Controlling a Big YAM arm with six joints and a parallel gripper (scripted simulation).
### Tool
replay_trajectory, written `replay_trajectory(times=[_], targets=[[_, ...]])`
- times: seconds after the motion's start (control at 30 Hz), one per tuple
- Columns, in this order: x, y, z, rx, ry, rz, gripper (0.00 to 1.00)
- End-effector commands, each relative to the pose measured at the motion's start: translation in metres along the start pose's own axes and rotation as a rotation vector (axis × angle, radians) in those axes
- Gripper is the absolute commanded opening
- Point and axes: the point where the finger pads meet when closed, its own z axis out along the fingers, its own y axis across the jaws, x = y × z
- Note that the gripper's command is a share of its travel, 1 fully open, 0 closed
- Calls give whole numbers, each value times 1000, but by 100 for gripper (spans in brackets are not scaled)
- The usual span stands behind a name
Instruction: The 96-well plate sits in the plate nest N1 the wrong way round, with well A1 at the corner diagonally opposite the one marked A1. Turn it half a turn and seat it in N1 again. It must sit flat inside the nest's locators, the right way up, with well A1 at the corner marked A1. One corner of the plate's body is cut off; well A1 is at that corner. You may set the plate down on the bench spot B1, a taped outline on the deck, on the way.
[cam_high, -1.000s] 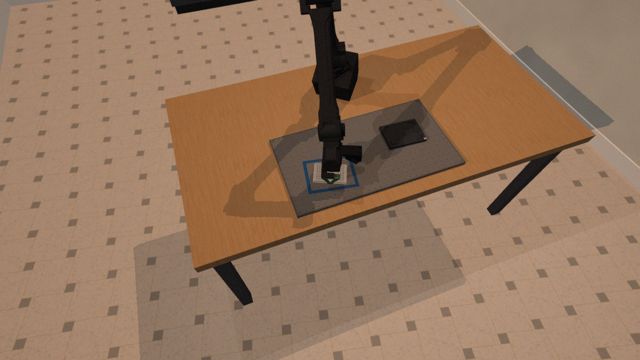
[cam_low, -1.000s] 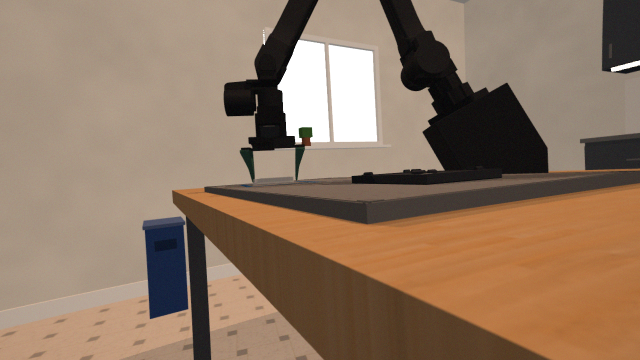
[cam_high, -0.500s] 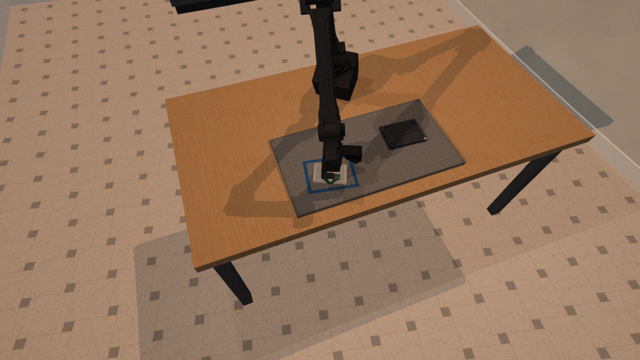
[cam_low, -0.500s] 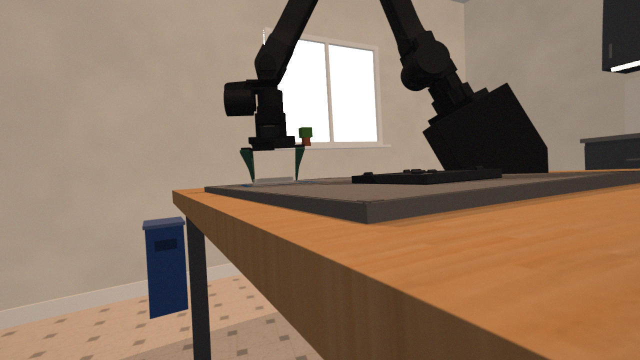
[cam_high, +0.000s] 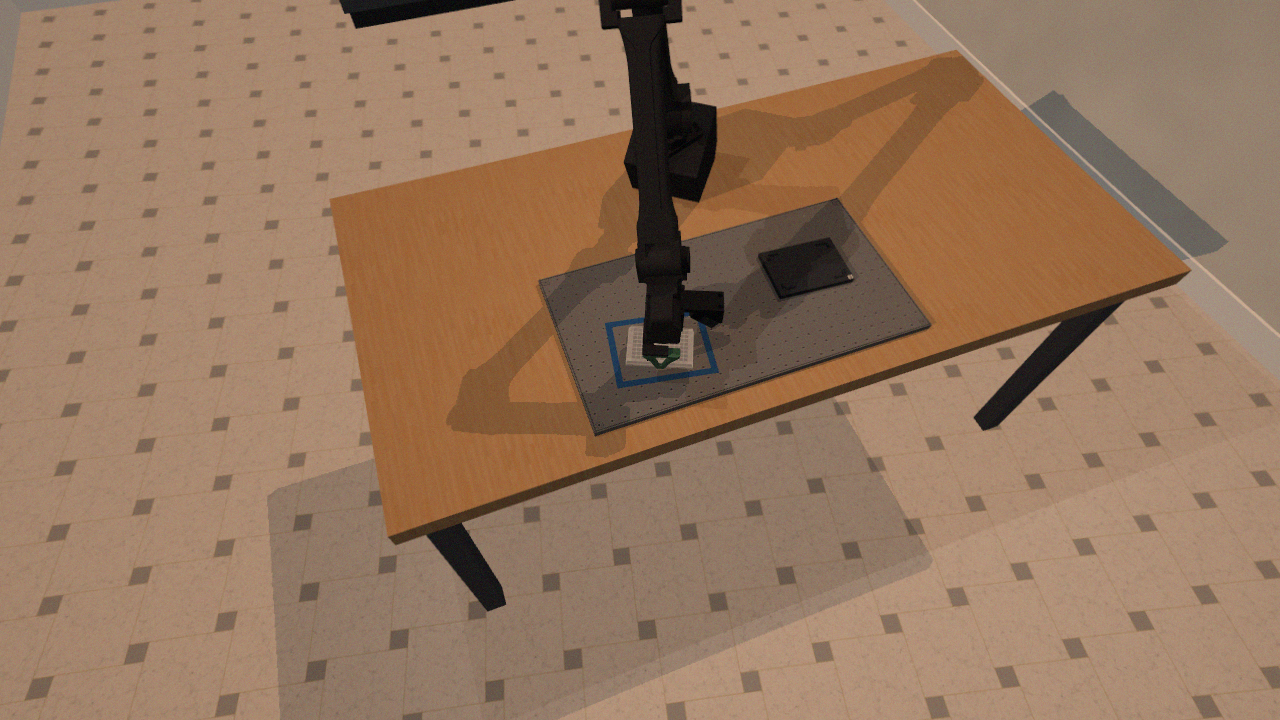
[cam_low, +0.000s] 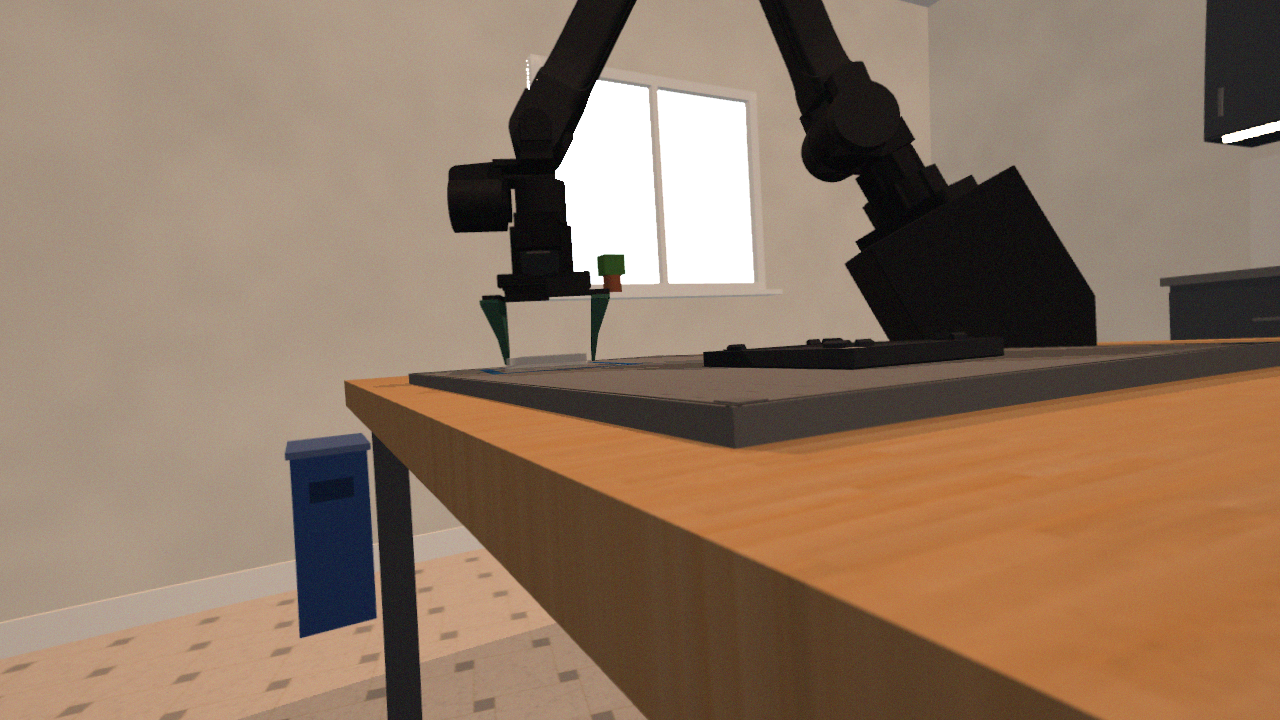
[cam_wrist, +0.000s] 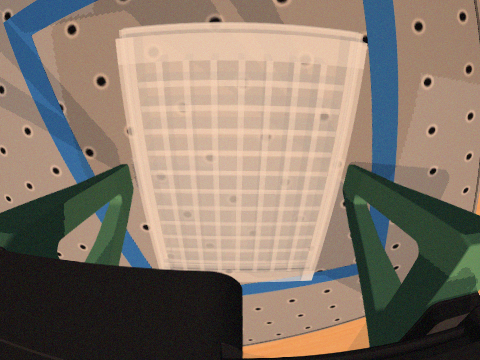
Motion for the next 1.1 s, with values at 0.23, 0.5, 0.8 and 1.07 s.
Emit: replay_trajectory(times=[0.23, 0.5, 0.8, 1.07], targets=[[-4, -8, -29, 24, -9, 2, 100], [-4, -23, -58, 52, -8, 6, 100], [-3, -24, -77, 54, -9, 6, 100], [-3, -17, -96, 44, -9, 5, 100]])
